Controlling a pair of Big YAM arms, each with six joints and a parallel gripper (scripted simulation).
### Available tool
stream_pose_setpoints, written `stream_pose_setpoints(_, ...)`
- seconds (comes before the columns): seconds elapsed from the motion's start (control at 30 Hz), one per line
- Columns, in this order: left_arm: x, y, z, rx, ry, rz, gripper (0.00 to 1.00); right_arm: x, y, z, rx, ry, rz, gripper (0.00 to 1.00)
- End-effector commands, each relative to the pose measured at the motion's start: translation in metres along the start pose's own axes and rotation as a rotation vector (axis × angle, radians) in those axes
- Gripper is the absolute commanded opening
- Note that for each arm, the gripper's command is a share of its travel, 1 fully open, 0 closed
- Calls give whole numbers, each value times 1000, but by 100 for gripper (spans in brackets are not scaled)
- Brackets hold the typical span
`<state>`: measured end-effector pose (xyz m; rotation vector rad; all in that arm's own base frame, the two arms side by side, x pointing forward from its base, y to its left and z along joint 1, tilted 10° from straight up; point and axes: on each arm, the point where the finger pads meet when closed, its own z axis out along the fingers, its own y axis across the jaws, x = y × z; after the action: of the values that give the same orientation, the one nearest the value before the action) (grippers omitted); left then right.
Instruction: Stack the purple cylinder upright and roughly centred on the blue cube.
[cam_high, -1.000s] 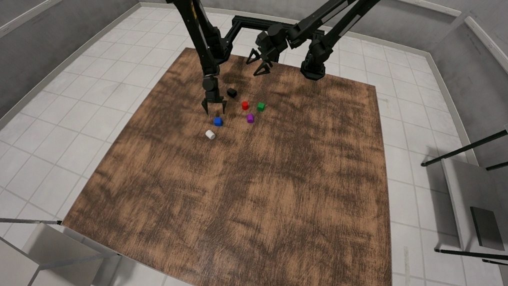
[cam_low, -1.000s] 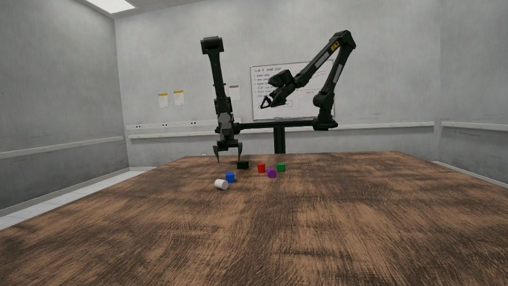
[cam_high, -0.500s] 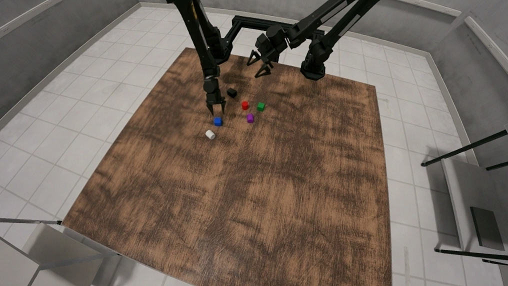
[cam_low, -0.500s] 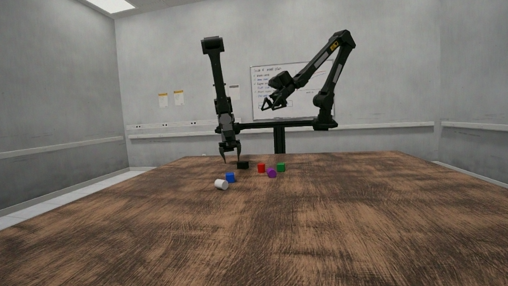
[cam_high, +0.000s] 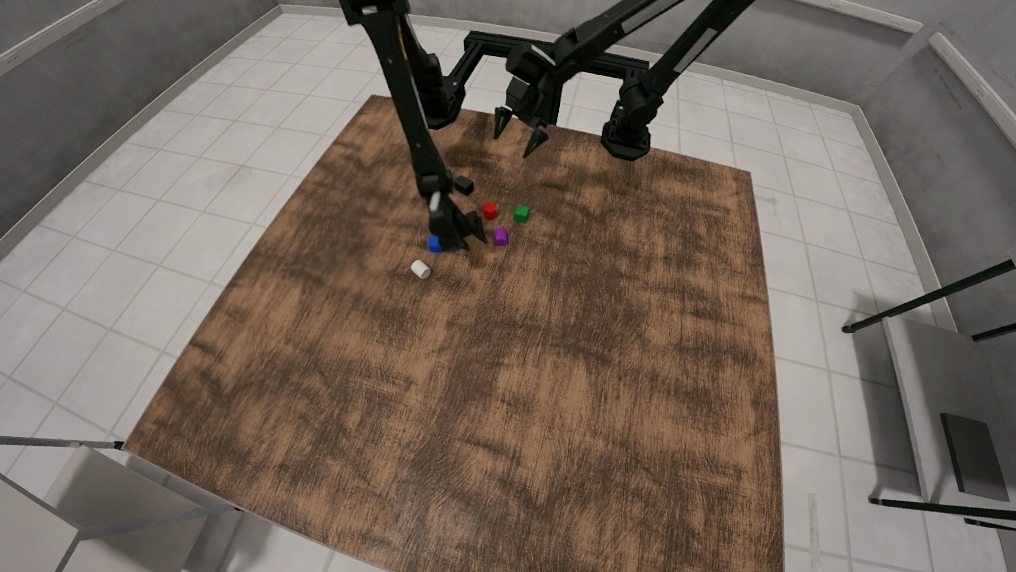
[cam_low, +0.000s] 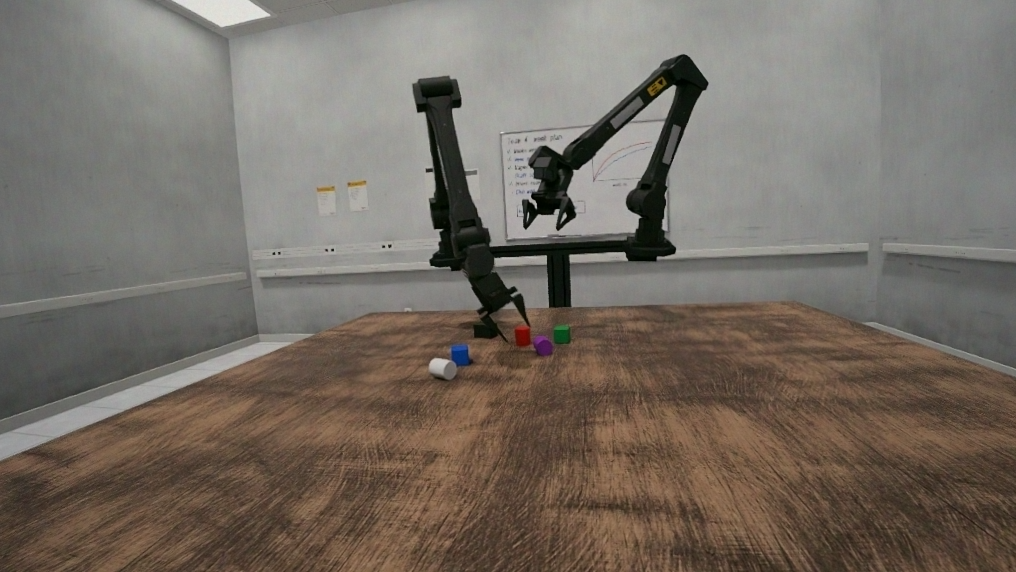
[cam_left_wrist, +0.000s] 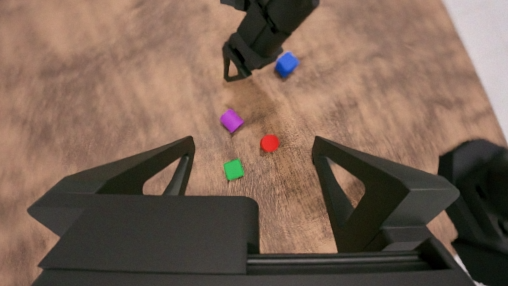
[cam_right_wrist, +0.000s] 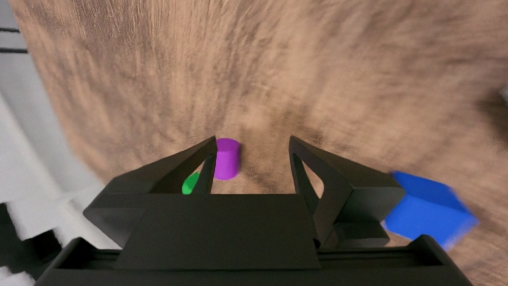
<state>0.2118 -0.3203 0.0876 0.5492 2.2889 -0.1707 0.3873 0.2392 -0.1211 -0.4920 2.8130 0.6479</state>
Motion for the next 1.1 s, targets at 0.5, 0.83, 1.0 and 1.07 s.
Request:
stream_pose_setpoints(0.5, -27, -7, -33, -301, -37, -293, 100, 16, 47, 51, 329, 746, 225, 64)
stream_pose_setpoints(0.83, -34, -4, -35, -304, -48, -287, 100, 33, 52, 50, 490, 911, 212, 64)
stream_pose_setpoints(1.0, -34, -4, -35, -304, -48, -287, 100, 34, 53, 50, 498, 928, 192, 64)
stream_pose_setpoints(1.07, -34, -4, -35, -304, -48, -287, 100, 40, 50, 53, 498, 930, 192, 64)
